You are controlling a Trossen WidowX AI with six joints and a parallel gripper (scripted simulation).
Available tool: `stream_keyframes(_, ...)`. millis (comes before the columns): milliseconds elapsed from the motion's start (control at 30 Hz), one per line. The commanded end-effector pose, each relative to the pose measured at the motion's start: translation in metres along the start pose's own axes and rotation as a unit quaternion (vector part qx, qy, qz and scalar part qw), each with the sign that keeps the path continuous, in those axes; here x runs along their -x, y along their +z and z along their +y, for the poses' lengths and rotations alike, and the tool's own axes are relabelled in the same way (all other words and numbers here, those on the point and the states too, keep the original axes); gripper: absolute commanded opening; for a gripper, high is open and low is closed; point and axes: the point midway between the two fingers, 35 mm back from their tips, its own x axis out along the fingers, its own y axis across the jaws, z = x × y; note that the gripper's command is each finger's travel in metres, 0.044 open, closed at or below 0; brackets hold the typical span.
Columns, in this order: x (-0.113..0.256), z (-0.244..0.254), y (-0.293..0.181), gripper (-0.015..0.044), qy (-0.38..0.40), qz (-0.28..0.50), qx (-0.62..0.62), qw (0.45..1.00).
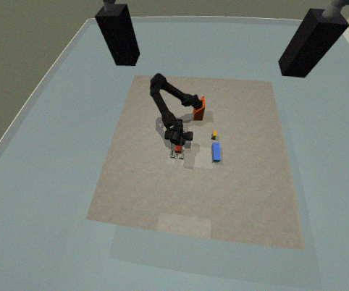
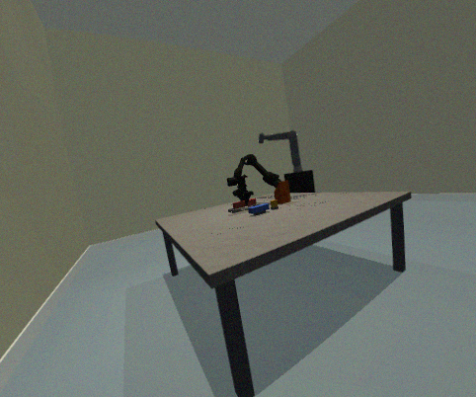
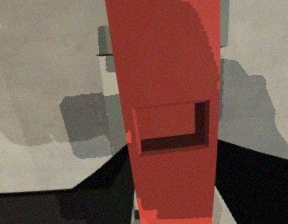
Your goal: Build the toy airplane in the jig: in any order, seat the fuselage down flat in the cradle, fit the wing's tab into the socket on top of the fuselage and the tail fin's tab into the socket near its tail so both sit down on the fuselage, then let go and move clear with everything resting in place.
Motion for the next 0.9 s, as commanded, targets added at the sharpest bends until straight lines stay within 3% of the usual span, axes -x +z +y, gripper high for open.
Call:
stream_keyframes(0, 0.000, 0.000, 0.000, 0.0136, 0.000, 0.000, -0.001, 1.000)
stream_keyframes(400, 0.000, 0.000, 0.000, 0.0440, 0.000, 0.000, -0.001, 1.000)
stream_keyframes(600, 0.009, 0.001, 0.002, 0.0440, 0.003, 0.000, -0.001, 1.000)
stream_keyframes(800, 0.096, 0.002, 0.002, 0.0440, 0.006, 0.002, 0.002, 1.000)
stream_keyframes(867, 0.106, 0.000, 0.001, 0.0440, 0.004, 0.002, 0.003, 1.000)
